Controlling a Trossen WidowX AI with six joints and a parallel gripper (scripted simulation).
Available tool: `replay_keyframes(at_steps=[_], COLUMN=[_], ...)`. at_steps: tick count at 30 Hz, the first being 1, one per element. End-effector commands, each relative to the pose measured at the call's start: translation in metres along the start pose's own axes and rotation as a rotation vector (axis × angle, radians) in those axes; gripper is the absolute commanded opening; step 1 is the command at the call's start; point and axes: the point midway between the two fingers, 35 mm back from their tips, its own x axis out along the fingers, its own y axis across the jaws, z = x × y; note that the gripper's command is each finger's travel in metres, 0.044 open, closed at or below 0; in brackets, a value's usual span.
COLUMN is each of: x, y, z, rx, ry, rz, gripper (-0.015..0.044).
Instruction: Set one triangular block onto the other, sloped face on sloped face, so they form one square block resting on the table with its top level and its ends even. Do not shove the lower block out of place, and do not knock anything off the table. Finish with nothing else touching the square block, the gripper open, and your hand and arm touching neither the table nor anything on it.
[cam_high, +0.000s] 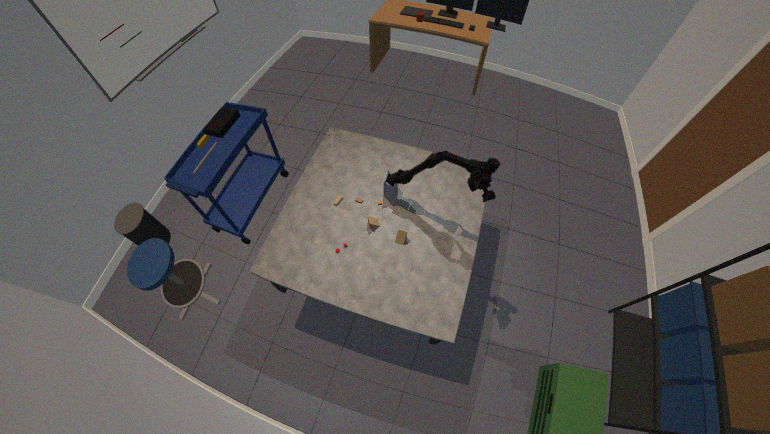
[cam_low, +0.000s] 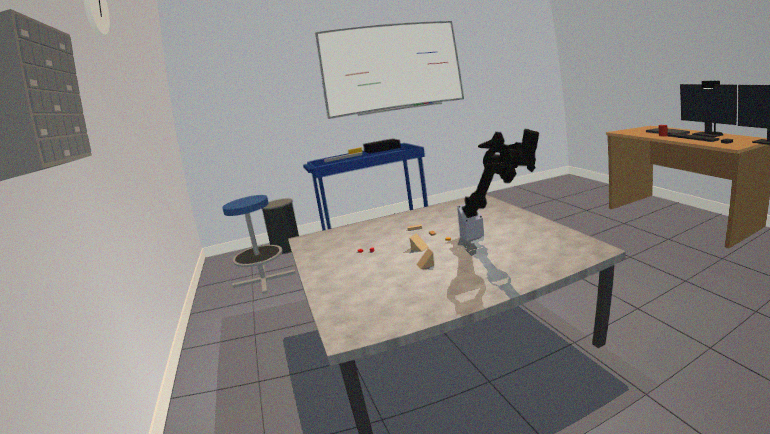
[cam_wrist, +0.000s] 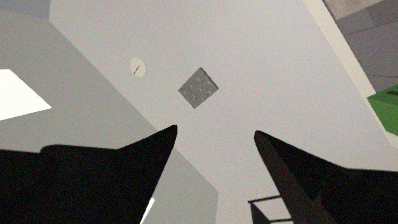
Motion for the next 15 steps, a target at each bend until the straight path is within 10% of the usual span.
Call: replay_keyframes(at_steps=[1, 15], x=[0.000, 0.084], y=[-0.001, -0.115], z=[0.000, 0.093], rx=[-0.008, -1.157], ry=[0.002, 0.138], rz=[-0.001, -0.239], gripper=[0.0426, 0.0440])
